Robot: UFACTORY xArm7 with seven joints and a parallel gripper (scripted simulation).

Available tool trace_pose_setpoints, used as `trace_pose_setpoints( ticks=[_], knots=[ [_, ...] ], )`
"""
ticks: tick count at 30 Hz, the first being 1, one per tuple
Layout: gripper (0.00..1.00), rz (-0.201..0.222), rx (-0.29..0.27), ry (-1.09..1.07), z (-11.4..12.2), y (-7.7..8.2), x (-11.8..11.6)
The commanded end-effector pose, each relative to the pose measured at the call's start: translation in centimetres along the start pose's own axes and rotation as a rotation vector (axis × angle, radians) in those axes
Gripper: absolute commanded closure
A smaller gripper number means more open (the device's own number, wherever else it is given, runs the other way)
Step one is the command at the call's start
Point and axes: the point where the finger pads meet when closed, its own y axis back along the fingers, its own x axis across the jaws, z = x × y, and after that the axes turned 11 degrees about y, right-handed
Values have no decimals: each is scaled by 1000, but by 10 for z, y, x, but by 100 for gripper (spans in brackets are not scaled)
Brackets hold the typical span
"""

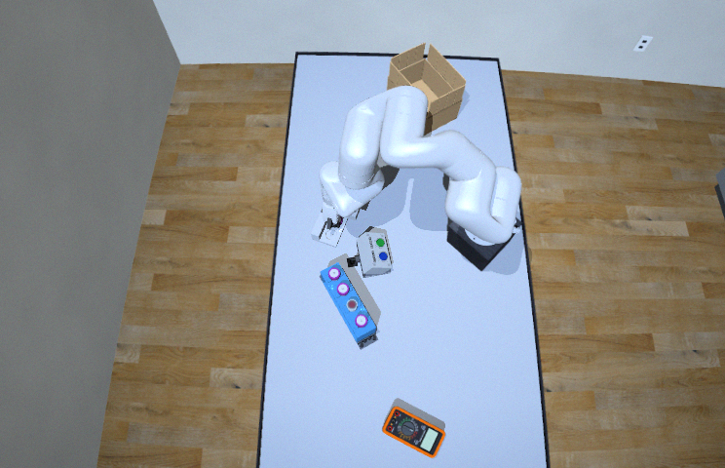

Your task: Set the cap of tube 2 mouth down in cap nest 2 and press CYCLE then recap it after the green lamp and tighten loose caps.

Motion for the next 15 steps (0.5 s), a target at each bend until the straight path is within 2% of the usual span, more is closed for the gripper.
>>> trace_pose_setpoints(
  ticks=[1, 8, 12, 14, 15],
  knots=[
    [100, -1, -3, 0, 1, 1, 0],
    [100, -1, -3, 0, 1, 1, 0],
    [100, -1, -3, 0, 1, 21, 0],
    [100, -1, -3, 0, 1, 21, 0],
    [100, -1, -3, 0, 1, 26, 0]
  ],
)
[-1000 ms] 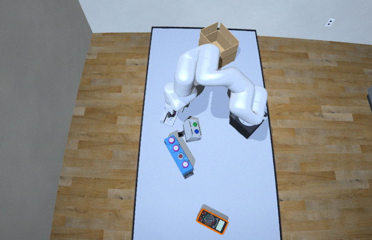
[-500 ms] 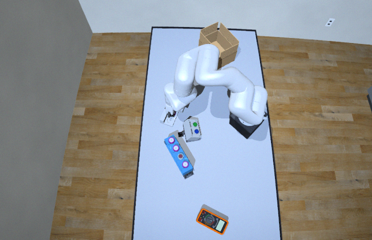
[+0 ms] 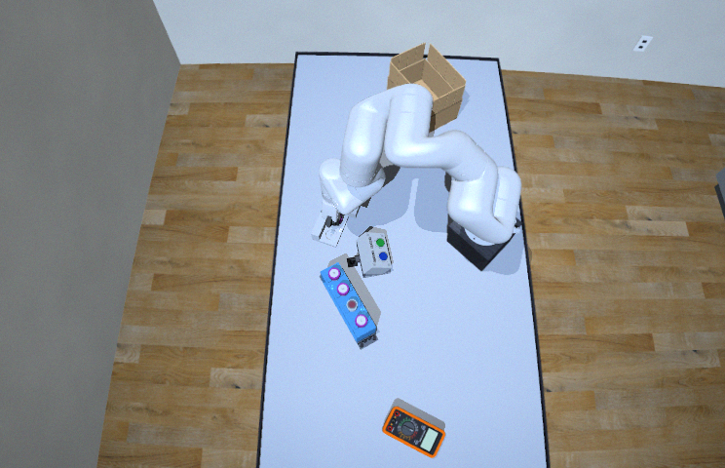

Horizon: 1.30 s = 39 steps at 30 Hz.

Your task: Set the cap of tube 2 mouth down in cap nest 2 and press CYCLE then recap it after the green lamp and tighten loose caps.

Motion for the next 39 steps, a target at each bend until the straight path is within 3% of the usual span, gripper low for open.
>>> trace_pose_setpoints(
  ticks=[1, 14, 16, 25, 33, 35, 39],
  knots=[
    [100, -1, -1, 0, 1, 16, 0],
    [100, -1, -1, 0, 1, 81, 0],
    [100, -1, -1, 0, 1, 81, 0],
    [100, -1, -1, 0, 1, 126, 0],
    [100, -1, -1, -83, -2, 126, 8],
    [100, -1, -1, -216, -7, 126, 24],
    [100, 0, -1, -216, -16, 126, 51]
  ],
)
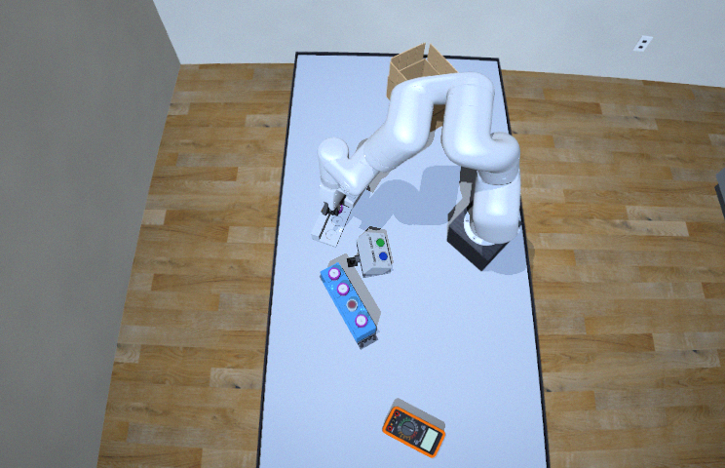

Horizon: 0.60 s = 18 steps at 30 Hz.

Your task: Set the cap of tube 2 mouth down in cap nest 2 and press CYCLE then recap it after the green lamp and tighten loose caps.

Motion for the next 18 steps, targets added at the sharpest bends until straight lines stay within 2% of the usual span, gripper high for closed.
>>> trace_pose_setpoints(
  ticks=[1, 9, 11, 18],
  knots=[
    [100, -17, -2, -47, -15, 1, 31],
    [100, -17, -2, -47, -41, 0, 81],
    [100, -17, -2, -47, -41, 0, 81],
    [100, -17, -2, -47, -66, -1, 128]
  ],
)
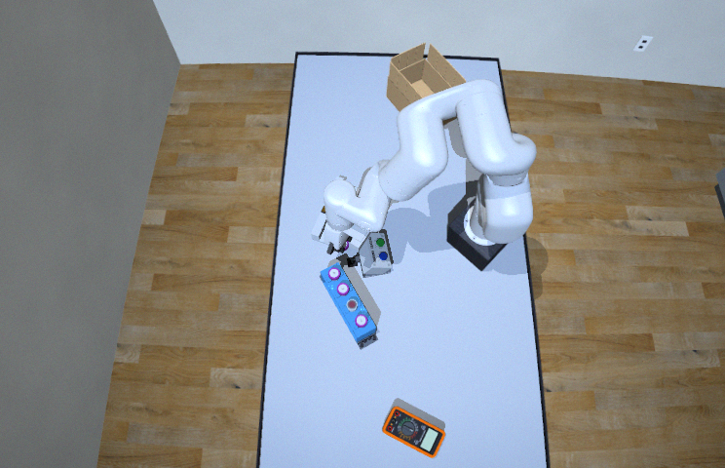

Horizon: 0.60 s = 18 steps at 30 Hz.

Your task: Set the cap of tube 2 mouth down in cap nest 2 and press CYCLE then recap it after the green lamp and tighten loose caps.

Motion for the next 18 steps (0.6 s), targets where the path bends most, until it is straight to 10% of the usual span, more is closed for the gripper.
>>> trace_pose_setpoints(
  ticks=[1, 18],
  knots=[
    [100, -10, -3, -3, -16, 1, 31],
    [100, -9, -3, -3, -72, 0, 125]
  ],
)
